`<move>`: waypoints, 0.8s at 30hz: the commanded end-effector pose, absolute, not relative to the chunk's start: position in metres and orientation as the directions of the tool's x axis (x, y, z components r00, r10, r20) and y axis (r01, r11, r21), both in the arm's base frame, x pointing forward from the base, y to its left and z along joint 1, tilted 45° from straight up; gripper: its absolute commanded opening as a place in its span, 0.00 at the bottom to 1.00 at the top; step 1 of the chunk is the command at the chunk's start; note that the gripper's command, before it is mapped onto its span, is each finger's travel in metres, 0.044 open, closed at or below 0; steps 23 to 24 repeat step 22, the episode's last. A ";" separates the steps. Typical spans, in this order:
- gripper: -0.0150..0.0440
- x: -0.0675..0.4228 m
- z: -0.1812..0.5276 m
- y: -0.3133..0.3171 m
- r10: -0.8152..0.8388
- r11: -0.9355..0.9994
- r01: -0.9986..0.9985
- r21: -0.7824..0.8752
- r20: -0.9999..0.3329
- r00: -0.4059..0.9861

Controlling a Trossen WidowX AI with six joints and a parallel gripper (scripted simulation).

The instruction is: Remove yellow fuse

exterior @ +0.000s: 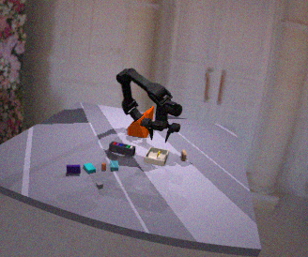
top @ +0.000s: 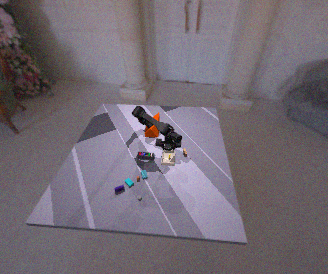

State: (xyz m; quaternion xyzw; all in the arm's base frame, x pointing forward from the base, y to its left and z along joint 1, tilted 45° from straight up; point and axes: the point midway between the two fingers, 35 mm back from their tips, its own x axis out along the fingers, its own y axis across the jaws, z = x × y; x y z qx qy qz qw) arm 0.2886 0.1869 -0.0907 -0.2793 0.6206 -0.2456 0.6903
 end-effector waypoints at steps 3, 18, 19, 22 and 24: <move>0.81 0.287 -0.092 0.185 -0.690 0.721 -0.004 -0.693 -0.718 0.094; 0.81 0.288 -0.092 0.184 -0.691 0.719 -0.008 -0.695 -0.716 0.100; 0.81 0.288 -0.092 0.184 -0.691 0.719 -0.008 -0.695 -0.716 0.100; 0.81 0.288 -0.092 0.184 -0.691 0.719 -0.008 -0.695 -0.716 0.100; 0.81 0.288 -0.092 0.184 -0.691 0.719 -0.008 -0.695 -0.716 0.100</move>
